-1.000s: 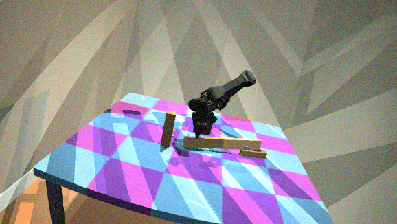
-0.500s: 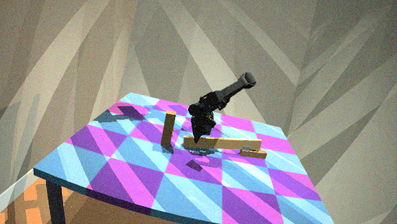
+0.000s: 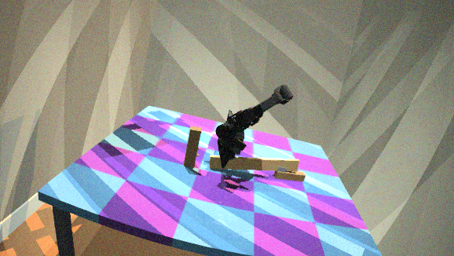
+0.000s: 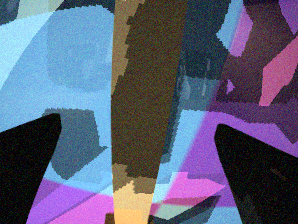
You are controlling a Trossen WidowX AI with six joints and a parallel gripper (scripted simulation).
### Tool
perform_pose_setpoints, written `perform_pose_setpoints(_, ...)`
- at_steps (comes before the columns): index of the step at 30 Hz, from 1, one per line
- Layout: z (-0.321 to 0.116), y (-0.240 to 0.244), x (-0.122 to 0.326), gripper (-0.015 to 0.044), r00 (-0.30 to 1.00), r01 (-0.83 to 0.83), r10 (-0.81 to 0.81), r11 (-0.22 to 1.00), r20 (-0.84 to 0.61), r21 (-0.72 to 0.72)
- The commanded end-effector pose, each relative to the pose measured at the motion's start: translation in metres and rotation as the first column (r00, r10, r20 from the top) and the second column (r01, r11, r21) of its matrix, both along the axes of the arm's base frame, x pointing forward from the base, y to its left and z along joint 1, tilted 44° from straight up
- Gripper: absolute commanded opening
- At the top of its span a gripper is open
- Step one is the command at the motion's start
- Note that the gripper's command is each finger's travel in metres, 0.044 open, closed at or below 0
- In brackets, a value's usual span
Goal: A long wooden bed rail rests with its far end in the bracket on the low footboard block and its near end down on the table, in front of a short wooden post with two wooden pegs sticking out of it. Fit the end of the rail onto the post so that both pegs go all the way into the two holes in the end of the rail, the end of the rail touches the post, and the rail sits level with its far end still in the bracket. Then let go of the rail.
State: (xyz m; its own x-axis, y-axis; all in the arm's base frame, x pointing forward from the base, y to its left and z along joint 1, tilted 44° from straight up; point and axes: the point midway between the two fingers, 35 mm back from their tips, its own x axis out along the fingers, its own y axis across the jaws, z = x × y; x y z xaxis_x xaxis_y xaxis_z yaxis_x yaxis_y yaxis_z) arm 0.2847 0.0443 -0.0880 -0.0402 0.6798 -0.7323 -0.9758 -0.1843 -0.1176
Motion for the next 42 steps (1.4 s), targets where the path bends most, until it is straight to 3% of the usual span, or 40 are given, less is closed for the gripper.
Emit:
perform_pose_setpoints(1,-0.0047,0.0058,-0.0019,0.044,1.0,0.002,-0.002,1.0,-0.004,0.005)
perform_pose_setpoints(7,-0.0093,0.0109,-0.0031,0.044,1.0,0.002,-0.002,1.0,-0.004,0.007)
perform_pose_setpoints(22,-0.0093,0.0109,-0.0031,0.0046,1.0,0.002,-0.002,1.0,-0.004,0.007)
perform_pose_setpoints(29,-0.0093,0.0109,-0.0031,0.0,1.0,0.002,-0.002,1.0,-0.004,0.007)
perform_pose_setpoints(42,-0.0093,0.0103,-0.0033,0.0,1.0,0.002,-0.002,1.0,-0.004,0.007)
